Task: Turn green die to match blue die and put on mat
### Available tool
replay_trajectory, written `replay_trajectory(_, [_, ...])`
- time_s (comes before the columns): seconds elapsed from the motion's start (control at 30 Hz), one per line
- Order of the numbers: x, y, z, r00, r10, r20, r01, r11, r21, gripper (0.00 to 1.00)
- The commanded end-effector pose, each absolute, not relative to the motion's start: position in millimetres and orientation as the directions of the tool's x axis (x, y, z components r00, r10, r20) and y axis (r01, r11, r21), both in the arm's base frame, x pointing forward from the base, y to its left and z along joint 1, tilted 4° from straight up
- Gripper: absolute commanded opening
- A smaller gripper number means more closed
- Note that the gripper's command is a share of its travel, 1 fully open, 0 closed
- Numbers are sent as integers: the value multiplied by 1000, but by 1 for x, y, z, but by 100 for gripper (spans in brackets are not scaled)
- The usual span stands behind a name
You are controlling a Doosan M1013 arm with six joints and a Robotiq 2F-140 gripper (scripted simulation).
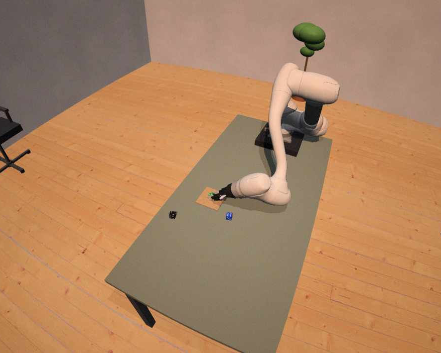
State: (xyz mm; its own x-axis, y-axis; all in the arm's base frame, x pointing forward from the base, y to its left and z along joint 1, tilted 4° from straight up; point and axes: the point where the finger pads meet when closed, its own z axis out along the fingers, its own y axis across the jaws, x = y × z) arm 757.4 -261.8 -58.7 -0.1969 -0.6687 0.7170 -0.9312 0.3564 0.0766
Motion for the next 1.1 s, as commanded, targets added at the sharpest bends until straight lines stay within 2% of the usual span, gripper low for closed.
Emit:
replay_trajectory(0.0, [757,-262,-59,-197,-669,717,-931,356,77,24])
replay_trajectory(0.7, [758,-262,-57,-197,-669,717,-931,356,77,24])
replay_trajectory(1.07, [759,-262,-33,-197,-669,717,-931,356,77,24])
